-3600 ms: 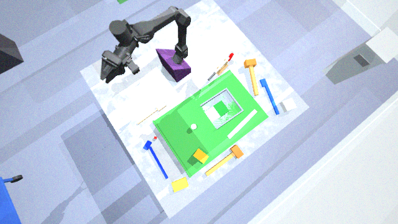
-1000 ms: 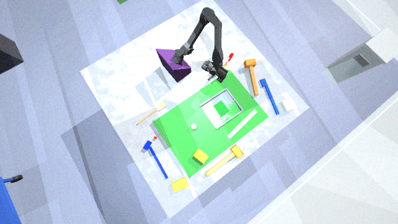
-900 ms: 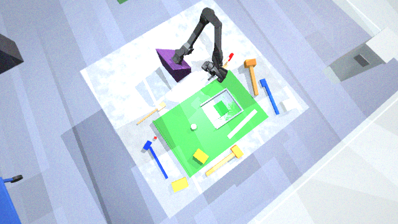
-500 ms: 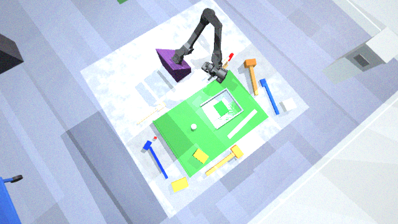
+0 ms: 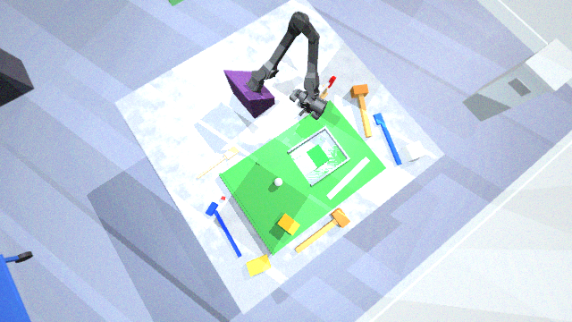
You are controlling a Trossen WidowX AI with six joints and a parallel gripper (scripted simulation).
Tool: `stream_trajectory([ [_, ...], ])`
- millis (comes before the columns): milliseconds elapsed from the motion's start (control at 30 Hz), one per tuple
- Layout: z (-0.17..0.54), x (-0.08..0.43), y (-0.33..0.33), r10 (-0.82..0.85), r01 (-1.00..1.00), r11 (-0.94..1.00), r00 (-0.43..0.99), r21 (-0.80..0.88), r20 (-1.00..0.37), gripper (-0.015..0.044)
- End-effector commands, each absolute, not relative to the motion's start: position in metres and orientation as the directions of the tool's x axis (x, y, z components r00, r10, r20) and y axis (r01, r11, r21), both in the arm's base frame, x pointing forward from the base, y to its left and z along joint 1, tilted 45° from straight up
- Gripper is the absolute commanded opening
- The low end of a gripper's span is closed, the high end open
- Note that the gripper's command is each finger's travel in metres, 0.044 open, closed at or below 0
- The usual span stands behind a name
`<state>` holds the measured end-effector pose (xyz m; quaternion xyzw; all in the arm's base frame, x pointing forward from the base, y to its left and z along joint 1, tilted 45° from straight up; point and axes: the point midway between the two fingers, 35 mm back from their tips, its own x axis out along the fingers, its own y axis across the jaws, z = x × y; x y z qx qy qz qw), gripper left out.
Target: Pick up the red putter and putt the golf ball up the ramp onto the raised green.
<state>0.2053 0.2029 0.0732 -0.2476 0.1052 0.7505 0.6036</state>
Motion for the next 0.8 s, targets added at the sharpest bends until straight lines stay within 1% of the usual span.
stream_trajectory([
  [0, 0.074, 0.206, 0.202, 0.854, -0.958, -0.25, -0.148, -0.144, -0.499, 0.0],
  [333, 0.092, 0.214, 0.178, 0.845, -0.957, -0.251, -0.145, -0.142, -0.515, 0.0],
  [767, 0.134, 0.215, 0.139, 0.848, -0.958, -0.251, -0.148, -0.139, -0.509, 0.0],
])
